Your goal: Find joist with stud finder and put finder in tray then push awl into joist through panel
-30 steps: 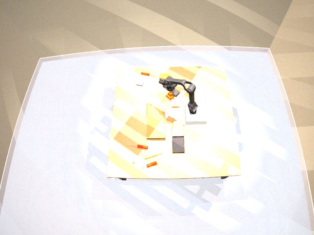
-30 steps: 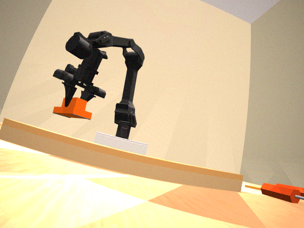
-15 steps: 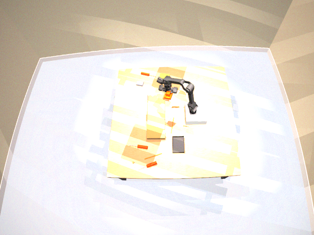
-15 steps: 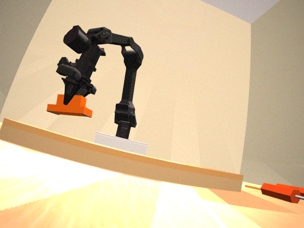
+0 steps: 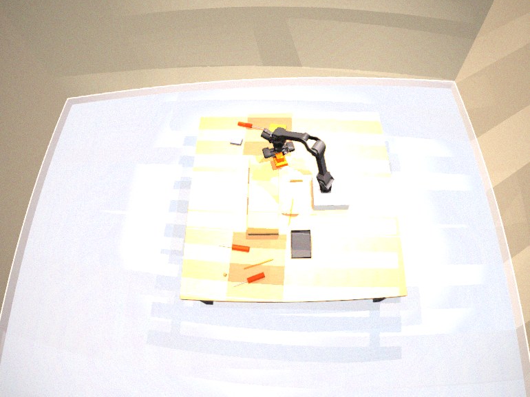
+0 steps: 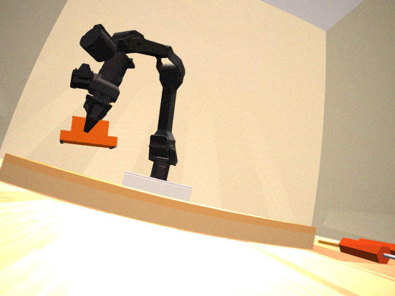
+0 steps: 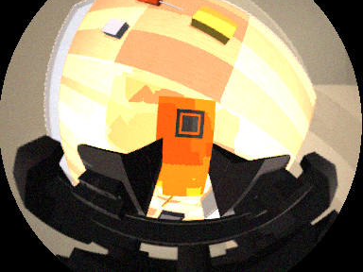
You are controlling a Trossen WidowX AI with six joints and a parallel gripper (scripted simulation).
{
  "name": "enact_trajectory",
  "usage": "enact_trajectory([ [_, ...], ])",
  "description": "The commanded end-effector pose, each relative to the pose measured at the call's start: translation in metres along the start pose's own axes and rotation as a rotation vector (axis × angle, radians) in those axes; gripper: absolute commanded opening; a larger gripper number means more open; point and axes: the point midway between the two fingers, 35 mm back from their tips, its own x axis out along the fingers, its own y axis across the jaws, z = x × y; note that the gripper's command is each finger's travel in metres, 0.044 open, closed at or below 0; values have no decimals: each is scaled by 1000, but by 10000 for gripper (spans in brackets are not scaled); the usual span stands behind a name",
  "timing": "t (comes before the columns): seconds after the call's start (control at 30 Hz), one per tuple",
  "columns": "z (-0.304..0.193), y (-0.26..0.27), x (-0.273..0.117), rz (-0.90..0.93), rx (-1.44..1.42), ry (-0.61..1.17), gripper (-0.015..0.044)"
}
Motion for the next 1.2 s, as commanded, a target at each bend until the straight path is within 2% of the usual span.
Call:
enact_trajectory([
  [0.0,4,11,-2,37,-144,-6,0],
  [1.0,23,80,-12,229,-1221,-161,0],
  [1.17,24,83,-11,235,-1268,-173,0],
])
